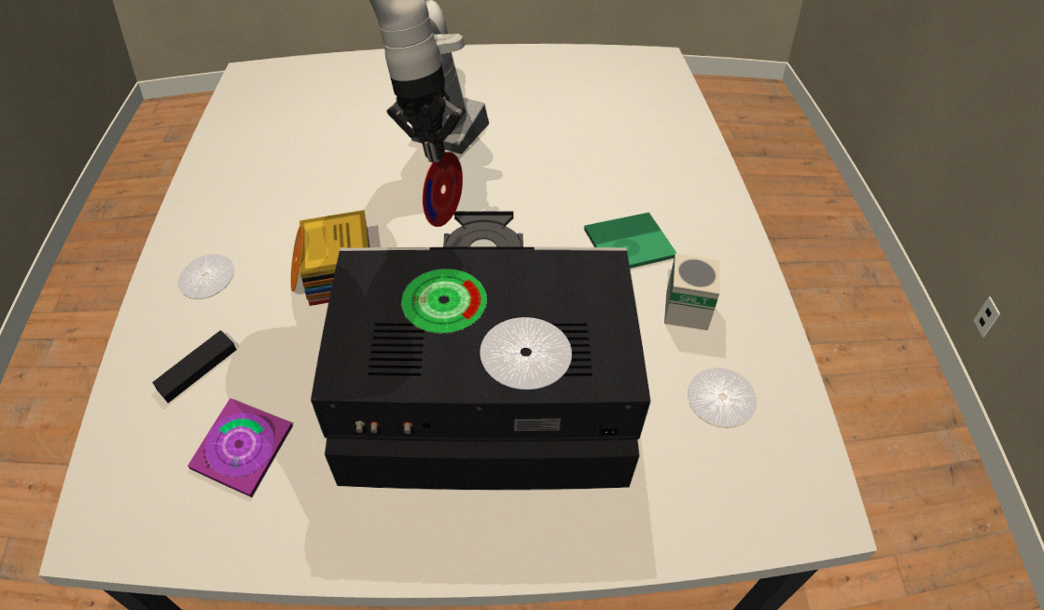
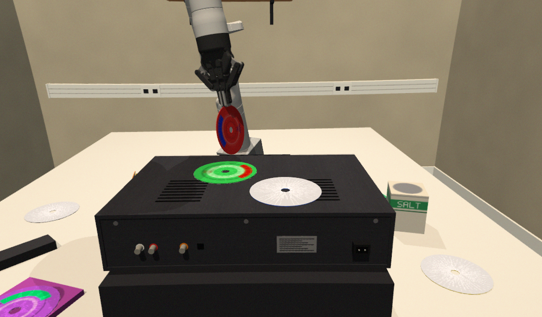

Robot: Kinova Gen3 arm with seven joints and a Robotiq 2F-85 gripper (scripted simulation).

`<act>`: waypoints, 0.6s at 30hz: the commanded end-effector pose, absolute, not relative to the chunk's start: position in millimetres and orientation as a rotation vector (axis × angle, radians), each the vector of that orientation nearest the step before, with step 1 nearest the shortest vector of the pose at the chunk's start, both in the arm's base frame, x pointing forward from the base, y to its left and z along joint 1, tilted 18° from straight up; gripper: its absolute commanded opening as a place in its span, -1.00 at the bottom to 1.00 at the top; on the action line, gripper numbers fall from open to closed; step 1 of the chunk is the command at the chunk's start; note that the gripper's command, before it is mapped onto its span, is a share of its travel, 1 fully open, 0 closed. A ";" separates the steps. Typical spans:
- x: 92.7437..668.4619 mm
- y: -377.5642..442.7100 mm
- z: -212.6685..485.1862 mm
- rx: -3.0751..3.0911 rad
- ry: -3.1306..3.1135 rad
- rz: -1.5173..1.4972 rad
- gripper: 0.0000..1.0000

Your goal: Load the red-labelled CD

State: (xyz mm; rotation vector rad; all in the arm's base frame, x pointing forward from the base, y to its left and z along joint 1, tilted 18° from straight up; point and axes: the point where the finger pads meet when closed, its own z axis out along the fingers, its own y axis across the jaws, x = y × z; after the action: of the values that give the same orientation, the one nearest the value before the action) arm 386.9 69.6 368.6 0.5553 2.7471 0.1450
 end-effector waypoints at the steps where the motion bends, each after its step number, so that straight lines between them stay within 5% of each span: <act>1: 392.5 78.6 369.4 0.582 2.729 0.150 -0.78; 18: 401.5 104.5 368.8 0.732 2.679 0.172 -0.78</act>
State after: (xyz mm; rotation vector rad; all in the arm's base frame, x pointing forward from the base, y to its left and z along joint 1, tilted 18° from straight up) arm 397.0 97.6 367.8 0.7232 2.6916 0.1665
